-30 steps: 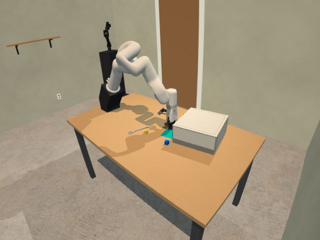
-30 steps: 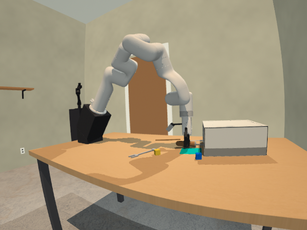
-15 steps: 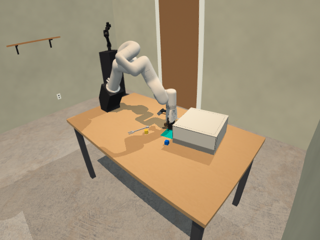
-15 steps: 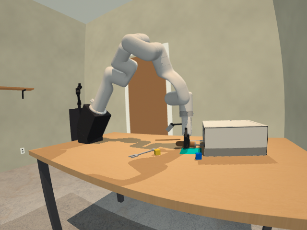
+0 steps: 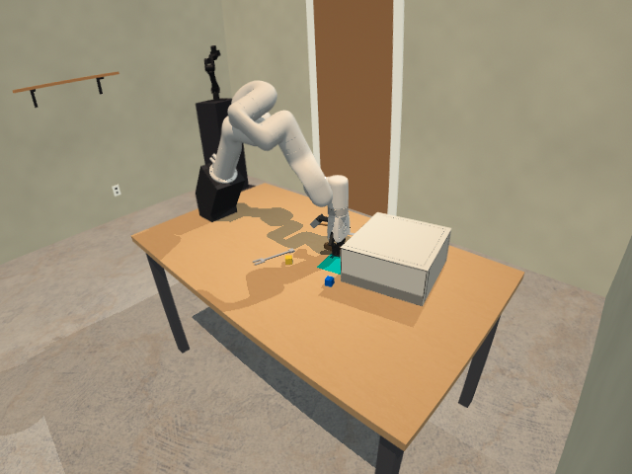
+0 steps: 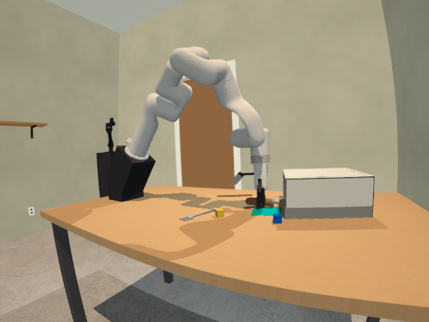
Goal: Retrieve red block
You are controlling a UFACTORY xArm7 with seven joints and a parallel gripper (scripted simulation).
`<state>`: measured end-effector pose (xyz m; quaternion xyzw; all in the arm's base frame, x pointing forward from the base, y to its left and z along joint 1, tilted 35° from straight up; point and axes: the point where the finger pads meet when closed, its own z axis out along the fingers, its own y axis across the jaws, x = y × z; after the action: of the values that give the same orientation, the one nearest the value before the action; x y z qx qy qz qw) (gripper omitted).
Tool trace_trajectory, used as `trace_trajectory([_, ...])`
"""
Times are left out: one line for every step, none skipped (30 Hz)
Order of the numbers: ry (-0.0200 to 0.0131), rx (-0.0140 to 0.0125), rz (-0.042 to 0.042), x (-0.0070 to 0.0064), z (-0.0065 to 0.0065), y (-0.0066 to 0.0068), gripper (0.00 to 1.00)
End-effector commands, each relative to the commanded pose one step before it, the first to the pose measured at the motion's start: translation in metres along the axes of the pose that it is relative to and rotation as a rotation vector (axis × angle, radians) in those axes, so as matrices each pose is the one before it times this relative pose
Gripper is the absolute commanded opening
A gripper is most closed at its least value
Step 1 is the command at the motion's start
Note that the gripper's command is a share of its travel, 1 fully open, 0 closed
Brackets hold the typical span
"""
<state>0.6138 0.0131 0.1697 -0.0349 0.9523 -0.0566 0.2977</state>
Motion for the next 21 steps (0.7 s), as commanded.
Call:
trace_trajectory([-0.00308,0.00002,-0.00074,-0.00132,-0.00100,0.00034,0.00])
trace_trajectory([0.00000,0.00000,0.00000,0.00000,0.00000,0.00000,0.00])
trace_trajectory([0.00000,0.00000,0.00000,0.00011,0.00000,0.00000,0.00])
trace_trajectory([0.00000,0.00000,0.00000,0.00015,0.00000,0.00000,0.00])
trace_trajectory([0.00000,0.00001,0.00000,0.00020,0.00000,0.00000,0.00])
trace_trajectory([0.00000,0.00001,0.00000,0.00025,0.00000,0.00000,0.00])
trace_trajectory([0.00000,0.00001,0.00000,0.00030,0.00000,0.00000,0.00])
trace_trajectory([0.00000,0.00001,0.00000,0.00037,0.00000,0.00000,0.00])
trace_trajectory([0.00000,0.00000,0.00000,0.00043,0.00000,0.00000,0.00])
trace_trajectory([0.00000,0.00000,0.00000,0.00050,0.00000,0.00000,0.00])
trace_trajectory([0.00000,0.00000,0.00000,0.00058,0.00000,0.00000,0.00])
trace_trajectory([0.00000,-0.00001,0.00001,0.00066,0.00000,0.00000,0.00])
trace_trajectory([0.00000,-0.00002,0.00001,0.00074,0.00000,0.00000,0.00])
trace_trajectory([0.00000,-0.00001,0.00001,0.00082,0.00000,0.00000,0.00])
trace_trajectory([0.00000,0.00002,0.00000,0.00092,0.00000,0.00000,0.00])
trace_trajectory([0.00000,0.00001,0.00000,0.00101,0.00000,0.00000,0.00])
trace_trajectory([0.00000,0.00000,0.00001,0.00110,0.00000,0.00000,0.00])
trace_trajectory([0.00000,0.00000,0.00000,0.00000,0.00000,0.00000,0.00])
trace_trajectory([0.00000,0.00000,0.00000,0.00000,0.00000,0.00000,0.00])
trace_trajectory([0.00000,-0.00002,0.00001,0.00120,0.00000,0.00001,0.00])
trace_trajectory([0.00000,0.00001,0.00000,0.00130,0.00000,0.00000,0.00])
